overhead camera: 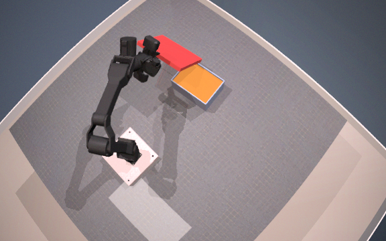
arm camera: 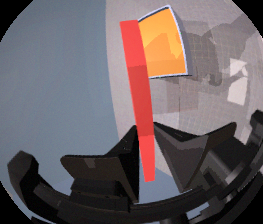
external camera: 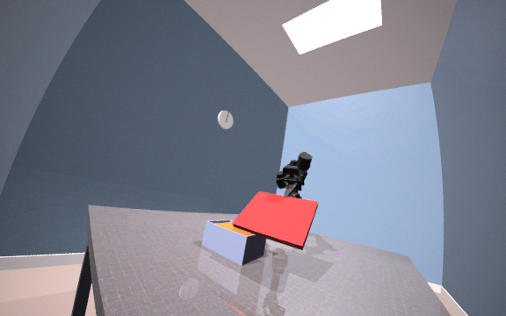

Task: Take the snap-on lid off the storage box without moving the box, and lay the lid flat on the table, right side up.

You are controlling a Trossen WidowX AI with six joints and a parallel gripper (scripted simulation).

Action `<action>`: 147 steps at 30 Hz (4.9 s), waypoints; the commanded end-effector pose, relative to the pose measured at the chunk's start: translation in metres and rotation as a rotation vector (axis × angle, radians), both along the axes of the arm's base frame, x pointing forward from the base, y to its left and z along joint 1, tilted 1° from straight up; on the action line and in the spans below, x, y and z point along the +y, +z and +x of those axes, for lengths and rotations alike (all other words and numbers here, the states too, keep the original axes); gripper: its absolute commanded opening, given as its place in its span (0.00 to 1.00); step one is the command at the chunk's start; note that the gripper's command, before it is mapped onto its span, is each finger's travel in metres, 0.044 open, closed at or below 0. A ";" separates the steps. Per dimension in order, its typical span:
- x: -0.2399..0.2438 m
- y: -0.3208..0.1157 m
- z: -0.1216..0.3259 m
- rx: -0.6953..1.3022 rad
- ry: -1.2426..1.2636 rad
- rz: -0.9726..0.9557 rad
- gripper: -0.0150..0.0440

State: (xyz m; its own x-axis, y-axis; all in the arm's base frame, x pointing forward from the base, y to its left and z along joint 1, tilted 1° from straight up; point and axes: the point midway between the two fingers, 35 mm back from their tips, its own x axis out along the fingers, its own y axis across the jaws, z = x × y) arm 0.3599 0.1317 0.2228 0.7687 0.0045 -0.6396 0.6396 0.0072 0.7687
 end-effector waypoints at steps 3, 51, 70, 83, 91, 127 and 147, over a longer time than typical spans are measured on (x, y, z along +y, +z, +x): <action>0.014 0.006 0.000 -0.016 -0.009 0.009 0.25; 0.108 0.007 -0.013 -0.014 -0.009 0.018 0.25; 0.123 0.001 -0.016 -0.013 -0.009 0.019 0.25; 0.122 -0.015 -0.017 -0.013 -0.009 0.019 0.25; 0.122 -0.021 -0.017 -0.013 -0.009 0.019 0.25; 0.122 -0.050 -0.016 -0.013 -0.009 0.019 0.25; 0.123 -0.066 -0.016 -0.013 -0.009 0.019 0.25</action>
